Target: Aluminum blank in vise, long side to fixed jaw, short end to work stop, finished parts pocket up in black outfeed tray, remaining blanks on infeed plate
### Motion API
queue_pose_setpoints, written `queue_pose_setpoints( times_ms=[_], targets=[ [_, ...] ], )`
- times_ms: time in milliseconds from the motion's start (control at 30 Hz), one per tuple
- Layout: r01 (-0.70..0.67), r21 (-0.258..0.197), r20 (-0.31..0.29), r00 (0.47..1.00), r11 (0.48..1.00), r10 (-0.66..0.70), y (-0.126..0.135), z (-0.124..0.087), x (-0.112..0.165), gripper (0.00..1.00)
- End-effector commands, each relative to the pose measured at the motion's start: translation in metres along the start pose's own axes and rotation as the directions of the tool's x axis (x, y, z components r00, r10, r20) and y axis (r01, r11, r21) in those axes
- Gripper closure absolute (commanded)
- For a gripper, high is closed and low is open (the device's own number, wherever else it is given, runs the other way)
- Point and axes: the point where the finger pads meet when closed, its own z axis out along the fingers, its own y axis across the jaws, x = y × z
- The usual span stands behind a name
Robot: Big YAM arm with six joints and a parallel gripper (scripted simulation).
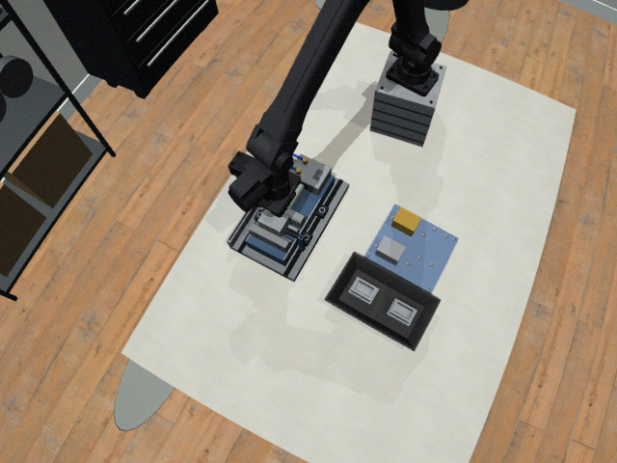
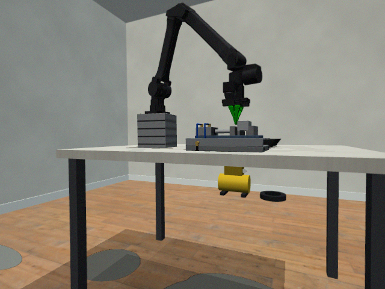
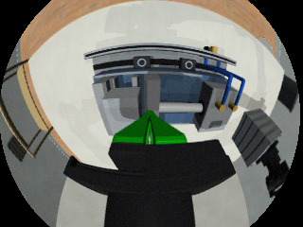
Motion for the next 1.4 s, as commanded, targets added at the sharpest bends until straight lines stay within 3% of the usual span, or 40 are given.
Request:
queue_pose_setpoints(
  times_ms=[0, 1367],
  targets=[
    [0.007, 0.008, 0.002, 1.0, 1.0, -0.007, 0.002, 0.008, -0.003, 1.0],
    [0.005, -0.008, 0.006, 1.0, 1.0, -0.005, 0.025, 0.0, 0.0, 1.0]
  ],
)
